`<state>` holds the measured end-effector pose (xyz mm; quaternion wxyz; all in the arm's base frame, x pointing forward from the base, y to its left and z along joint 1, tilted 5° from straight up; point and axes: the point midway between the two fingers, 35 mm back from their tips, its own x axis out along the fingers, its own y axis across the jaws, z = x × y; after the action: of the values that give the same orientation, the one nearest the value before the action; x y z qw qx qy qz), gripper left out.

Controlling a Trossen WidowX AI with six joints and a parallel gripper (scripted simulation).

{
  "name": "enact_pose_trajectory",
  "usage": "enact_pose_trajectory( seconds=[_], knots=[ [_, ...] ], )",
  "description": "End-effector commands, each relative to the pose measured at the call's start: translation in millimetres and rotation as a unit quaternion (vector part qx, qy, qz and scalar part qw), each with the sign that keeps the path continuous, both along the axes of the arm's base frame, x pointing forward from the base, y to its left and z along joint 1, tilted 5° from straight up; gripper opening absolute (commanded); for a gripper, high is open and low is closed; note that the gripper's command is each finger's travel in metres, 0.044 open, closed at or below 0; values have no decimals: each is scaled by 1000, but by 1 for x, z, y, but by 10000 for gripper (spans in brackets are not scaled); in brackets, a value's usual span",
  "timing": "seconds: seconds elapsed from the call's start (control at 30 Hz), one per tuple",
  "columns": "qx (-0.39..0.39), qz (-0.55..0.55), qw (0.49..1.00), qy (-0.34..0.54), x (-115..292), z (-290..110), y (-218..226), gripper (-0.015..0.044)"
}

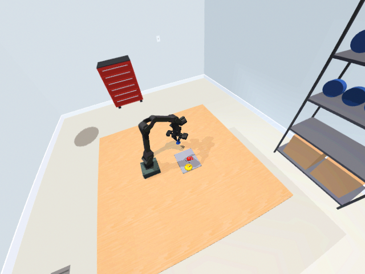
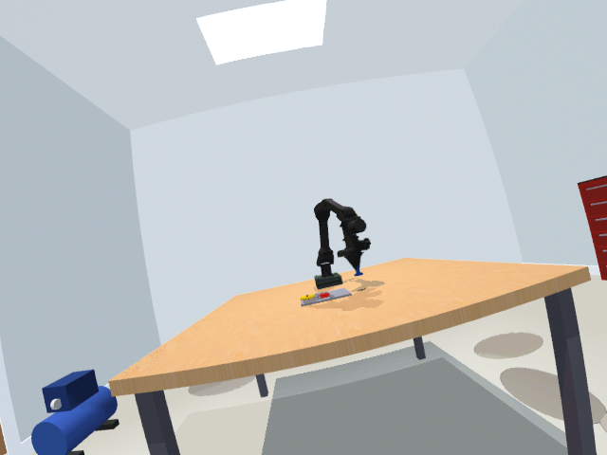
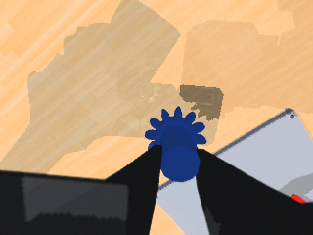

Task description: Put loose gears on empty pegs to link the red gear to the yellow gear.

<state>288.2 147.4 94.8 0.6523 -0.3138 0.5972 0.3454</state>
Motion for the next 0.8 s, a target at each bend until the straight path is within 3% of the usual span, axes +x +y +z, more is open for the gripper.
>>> enact_pose_trajectory(
  seconds=[0.0,0.77],
  knots=[
    [5,0,1000,-4,0,15,1,0],
    [4,1,1000,-4,-13,75,-6,0]
  ],
)
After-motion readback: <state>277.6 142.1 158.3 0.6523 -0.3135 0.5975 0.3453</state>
